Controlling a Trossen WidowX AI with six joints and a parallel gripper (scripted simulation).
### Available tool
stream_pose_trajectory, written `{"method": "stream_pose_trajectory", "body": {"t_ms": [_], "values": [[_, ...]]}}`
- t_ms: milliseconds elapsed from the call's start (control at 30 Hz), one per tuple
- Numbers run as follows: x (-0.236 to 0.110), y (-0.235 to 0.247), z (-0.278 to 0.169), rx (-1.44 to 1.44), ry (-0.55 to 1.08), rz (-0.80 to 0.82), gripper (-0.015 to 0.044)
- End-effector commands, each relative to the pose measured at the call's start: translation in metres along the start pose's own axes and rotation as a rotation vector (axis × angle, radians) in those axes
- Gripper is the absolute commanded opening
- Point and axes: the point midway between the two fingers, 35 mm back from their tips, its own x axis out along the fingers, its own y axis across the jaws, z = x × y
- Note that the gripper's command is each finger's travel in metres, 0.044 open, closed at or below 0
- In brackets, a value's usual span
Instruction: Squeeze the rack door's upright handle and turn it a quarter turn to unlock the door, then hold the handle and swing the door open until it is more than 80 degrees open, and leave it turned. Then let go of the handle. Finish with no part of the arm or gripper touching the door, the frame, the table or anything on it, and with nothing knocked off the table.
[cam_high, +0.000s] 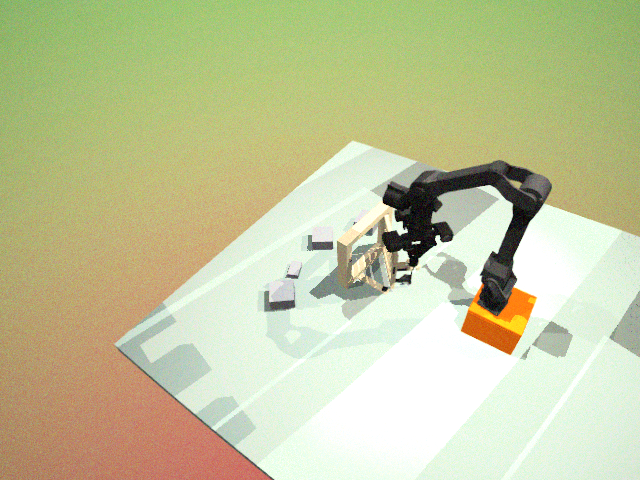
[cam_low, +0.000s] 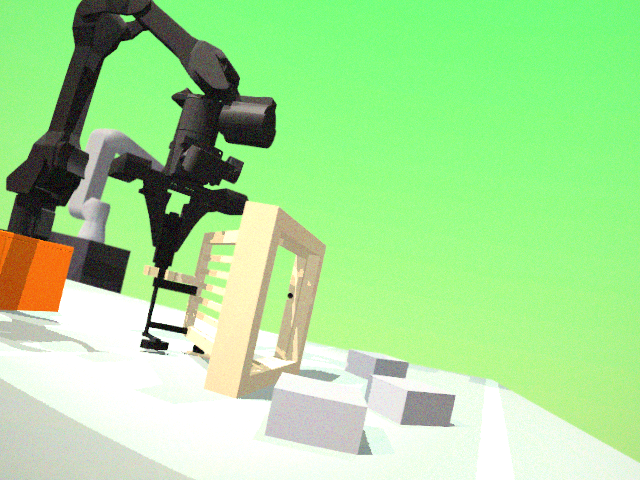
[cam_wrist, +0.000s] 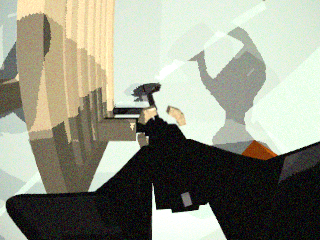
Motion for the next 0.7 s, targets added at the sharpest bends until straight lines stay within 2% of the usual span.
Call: {"method": "stream_pose_trajectory", "body": {"t_ms": [0,667], "values": [[0.000,-0.008,0.002,-0.082,-0.007,0.004,0.0016],[0.000,-0.047,0.016,-0.335,-0.008,-0.001,0.0016]]}}
